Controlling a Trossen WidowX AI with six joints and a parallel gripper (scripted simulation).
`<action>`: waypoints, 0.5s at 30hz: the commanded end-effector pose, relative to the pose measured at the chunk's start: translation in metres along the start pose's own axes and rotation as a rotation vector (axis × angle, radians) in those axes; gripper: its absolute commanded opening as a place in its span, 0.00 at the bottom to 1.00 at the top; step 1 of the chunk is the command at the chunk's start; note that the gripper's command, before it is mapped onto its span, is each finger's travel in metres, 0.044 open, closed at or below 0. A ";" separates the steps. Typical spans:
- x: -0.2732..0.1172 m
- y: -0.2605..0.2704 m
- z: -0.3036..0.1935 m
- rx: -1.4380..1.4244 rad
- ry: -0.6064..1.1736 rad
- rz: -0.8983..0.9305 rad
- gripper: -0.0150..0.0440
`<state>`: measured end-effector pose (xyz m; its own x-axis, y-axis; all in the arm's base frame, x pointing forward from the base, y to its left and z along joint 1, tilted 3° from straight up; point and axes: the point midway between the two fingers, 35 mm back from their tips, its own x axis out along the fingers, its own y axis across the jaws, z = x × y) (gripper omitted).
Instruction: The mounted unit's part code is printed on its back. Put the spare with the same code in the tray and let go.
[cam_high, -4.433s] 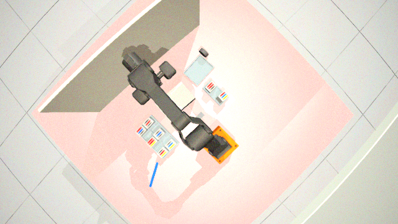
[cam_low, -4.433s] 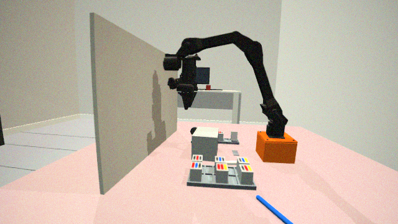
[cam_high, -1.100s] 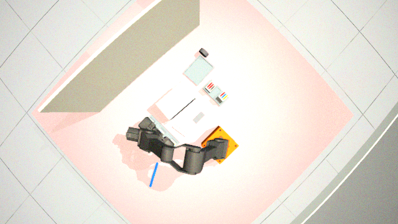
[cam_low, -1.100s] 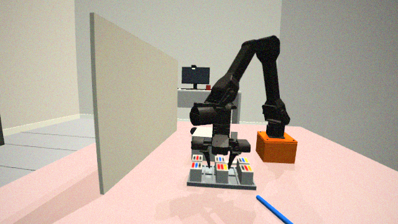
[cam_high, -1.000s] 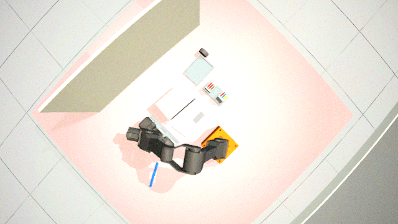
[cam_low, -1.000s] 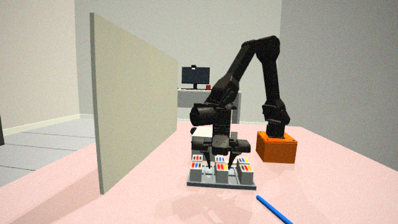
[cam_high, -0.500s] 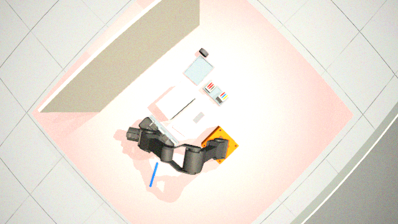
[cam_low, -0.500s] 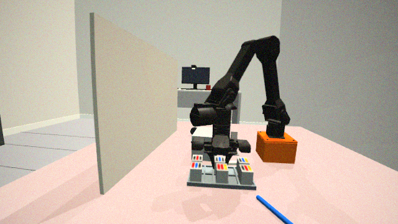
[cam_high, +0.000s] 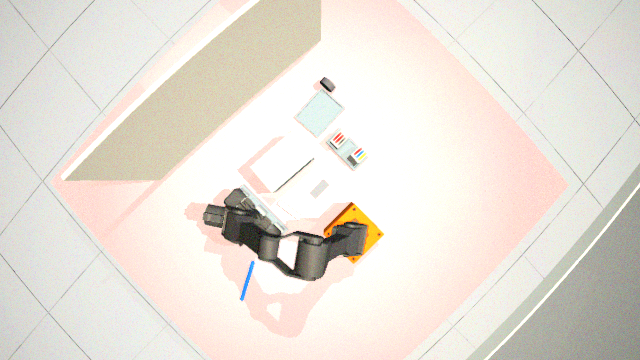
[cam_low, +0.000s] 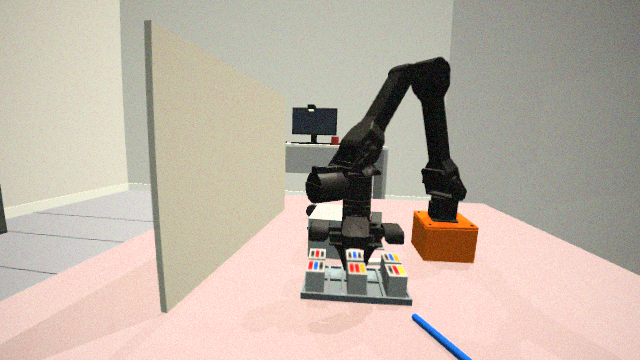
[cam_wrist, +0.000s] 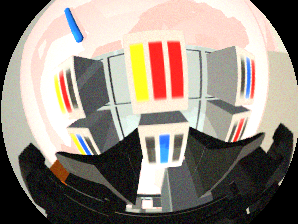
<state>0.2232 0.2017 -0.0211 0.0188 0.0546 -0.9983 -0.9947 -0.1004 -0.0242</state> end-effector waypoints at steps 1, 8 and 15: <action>-0.023 -0.004 0.003 0.000 -0.008 -0.013 0.25; -0.073 -0.002 0.001 0.001 -0.006 -0.014 0.25; -0.078 -0.002 0.001 0.001 -0.006 -0.014 0.25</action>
<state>0.2218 0.1984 0.0488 0.0205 0.0577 -0.9981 -0.9952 -0.0944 -0.0259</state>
